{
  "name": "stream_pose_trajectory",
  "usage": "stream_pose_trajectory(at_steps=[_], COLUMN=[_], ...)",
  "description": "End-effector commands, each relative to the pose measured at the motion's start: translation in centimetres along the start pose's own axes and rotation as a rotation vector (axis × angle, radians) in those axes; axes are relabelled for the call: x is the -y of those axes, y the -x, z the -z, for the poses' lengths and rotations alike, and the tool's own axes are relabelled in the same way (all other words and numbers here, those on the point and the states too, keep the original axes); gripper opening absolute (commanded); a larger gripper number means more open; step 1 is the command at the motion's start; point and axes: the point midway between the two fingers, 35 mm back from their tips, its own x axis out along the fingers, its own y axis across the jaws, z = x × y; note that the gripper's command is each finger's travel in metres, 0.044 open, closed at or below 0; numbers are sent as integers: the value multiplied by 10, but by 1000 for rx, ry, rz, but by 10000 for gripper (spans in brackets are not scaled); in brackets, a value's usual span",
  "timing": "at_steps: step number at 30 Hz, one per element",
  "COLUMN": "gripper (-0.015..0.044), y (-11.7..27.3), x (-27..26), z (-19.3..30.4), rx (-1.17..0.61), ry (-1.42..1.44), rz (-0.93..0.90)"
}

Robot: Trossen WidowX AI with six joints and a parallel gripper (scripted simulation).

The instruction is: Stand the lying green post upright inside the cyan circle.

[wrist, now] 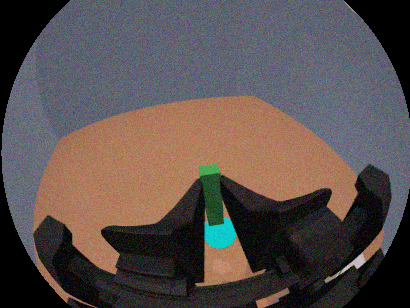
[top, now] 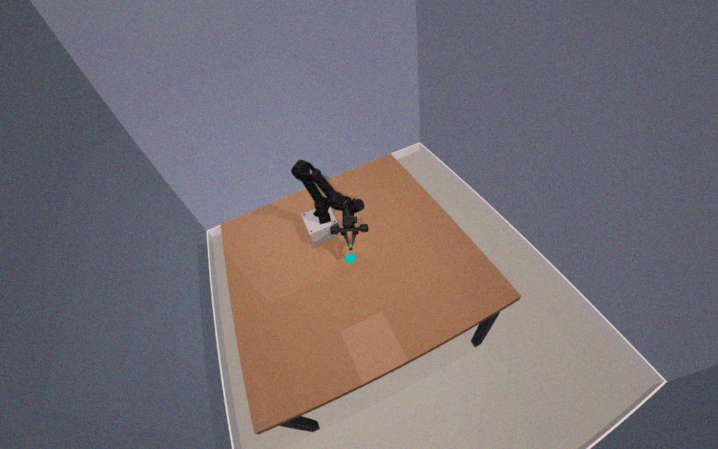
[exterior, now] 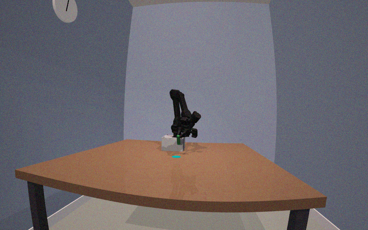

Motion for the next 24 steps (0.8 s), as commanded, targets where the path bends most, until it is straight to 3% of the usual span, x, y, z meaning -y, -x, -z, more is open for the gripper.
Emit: stream_pose_trajectory(at_steps=[1,24], gripper=[23,23], y=[2,18], x=[2,14], z=[1,0], rx=[23,153], ry=[-12,-85], rz=[4,7])
